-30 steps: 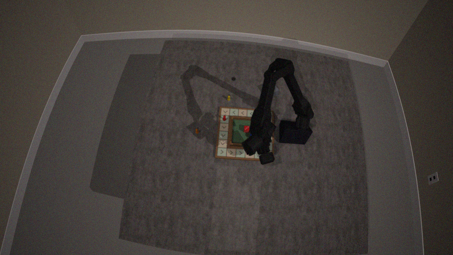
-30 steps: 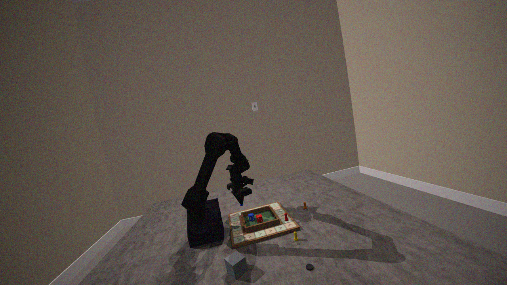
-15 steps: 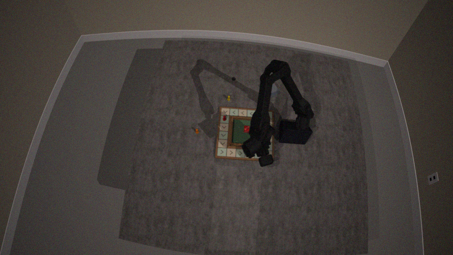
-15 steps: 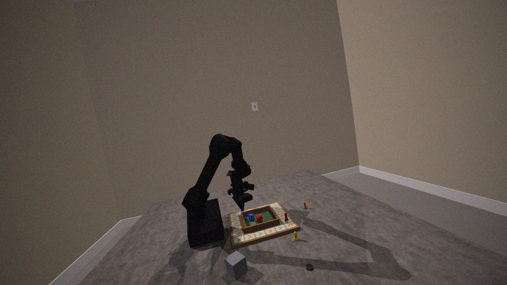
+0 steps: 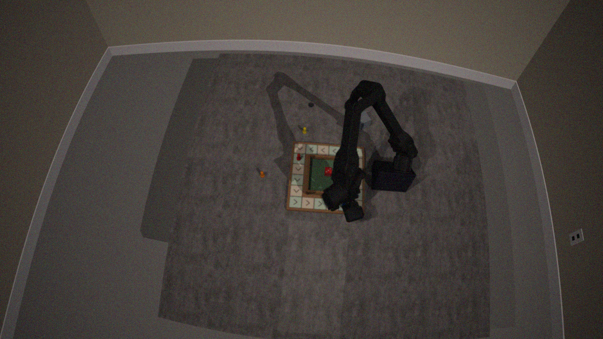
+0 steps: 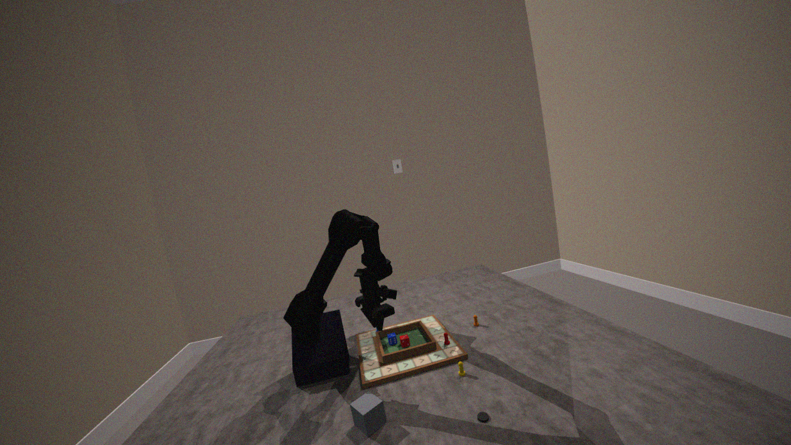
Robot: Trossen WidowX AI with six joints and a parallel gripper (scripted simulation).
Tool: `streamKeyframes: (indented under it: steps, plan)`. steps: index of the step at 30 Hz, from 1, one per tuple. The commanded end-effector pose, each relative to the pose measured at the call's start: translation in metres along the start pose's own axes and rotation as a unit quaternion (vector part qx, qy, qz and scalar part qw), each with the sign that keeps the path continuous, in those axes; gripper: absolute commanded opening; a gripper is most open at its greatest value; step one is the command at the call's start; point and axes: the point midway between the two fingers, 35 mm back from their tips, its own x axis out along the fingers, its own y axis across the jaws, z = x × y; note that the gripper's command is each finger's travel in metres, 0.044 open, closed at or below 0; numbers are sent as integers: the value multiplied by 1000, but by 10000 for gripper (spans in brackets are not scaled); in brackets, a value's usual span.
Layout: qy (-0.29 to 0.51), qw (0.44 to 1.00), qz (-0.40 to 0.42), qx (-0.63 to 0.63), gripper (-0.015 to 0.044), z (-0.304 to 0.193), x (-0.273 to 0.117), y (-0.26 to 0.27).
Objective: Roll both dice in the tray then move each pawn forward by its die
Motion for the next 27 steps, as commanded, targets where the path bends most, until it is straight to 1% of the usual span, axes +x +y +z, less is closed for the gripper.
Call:
streamKeyframes:
  steps: [1, 4, 7, 10, 16, 20, 23, 24, 27]
  plan:
    - [0, 1000, 1, 1, 289, 1, -11, 1]
    - [1, 1000, -1, -2, 368, 1, -47, 1]
    - [1, 1000, -1, -2, 440, 1, -50, 1]
    - [1, 1000, -1, 8, 440, -2, -56, -4]
    - [2, 995, -2, 96, 440, -34, -101, -51]
    - [3, 988, -3, 157, 440, -64, -123, -83]
    - [3, 984, -4, 179, 440, -76, -130, -94]
    - [-4, 988, -1, 154, 440, -58, -125, -82]
    - [-4, 988, -1, 154, 440, -58, -125, -82]
